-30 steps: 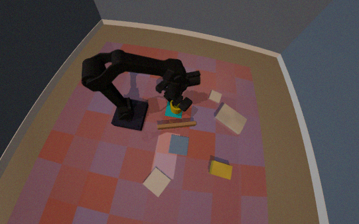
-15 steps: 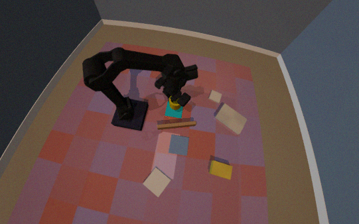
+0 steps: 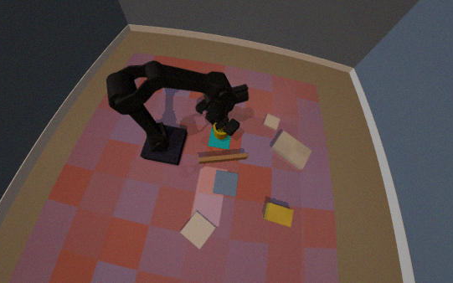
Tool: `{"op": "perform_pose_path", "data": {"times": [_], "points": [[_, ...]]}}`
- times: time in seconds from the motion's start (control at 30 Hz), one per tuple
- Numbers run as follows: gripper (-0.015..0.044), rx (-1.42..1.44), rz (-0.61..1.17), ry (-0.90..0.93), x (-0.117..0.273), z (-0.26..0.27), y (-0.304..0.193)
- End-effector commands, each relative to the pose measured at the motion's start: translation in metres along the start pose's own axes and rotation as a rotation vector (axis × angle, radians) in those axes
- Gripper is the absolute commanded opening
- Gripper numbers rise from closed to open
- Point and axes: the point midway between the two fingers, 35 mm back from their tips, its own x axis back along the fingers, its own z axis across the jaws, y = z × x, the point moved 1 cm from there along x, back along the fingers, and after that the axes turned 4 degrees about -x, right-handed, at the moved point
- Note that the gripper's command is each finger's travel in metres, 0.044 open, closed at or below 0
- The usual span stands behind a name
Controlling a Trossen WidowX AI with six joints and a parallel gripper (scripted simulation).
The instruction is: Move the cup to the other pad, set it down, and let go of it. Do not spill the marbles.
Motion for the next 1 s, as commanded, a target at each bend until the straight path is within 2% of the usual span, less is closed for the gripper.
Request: {"op": "perform_pose_path", "data": {"times": [0.0,0.97], "points": [[0.0,-0.004,0.003,-0.002,-0.006,0.0,0.0],[0.0,-0.004,0.004,-0.002,-0.047,0.003,0.0]]}}
